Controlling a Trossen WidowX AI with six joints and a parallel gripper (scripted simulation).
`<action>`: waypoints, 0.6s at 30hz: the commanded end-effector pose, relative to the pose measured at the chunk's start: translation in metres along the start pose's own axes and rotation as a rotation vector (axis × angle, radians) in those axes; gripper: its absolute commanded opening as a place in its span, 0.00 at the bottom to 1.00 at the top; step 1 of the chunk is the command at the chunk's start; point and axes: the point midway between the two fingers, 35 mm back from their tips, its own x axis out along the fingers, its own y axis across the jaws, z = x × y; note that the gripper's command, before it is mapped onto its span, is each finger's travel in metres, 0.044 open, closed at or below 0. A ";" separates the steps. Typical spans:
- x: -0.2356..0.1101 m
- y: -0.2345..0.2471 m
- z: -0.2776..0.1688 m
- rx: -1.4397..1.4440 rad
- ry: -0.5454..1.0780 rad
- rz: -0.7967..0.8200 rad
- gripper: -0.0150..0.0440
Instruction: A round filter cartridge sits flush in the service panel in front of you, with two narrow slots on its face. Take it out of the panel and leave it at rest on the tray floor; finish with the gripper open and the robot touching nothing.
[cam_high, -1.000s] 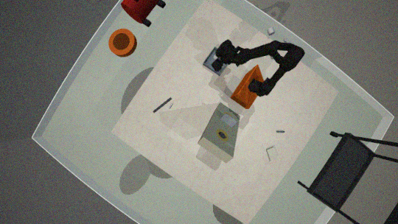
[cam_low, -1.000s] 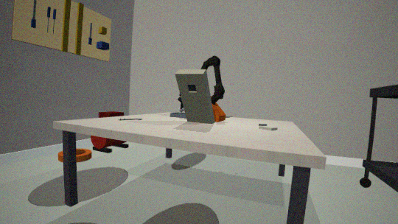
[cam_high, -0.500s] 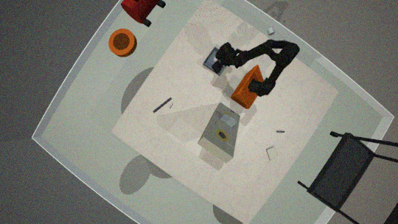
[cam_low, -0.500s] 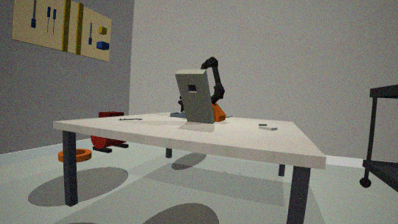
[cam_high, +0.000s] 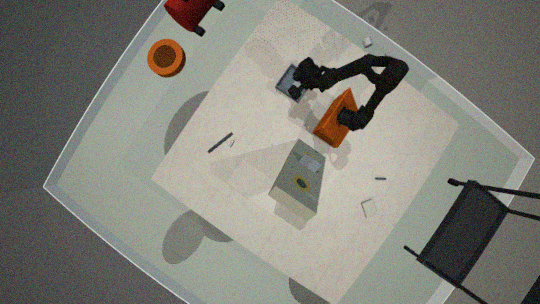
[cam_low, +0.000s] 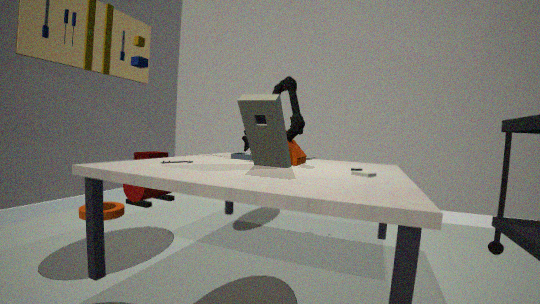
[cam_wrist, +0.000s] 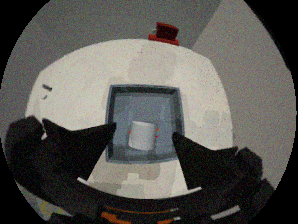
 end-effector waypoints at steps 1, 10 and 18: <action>-0.036 0.000 0.028 0.006 -0.031 0.002 1.00; -0.044 -0.001 0.030 0.001 -0.029 -0.004 1.00; -0.044 -0.001 0.030 0.001 -0.029 -0.004 1.00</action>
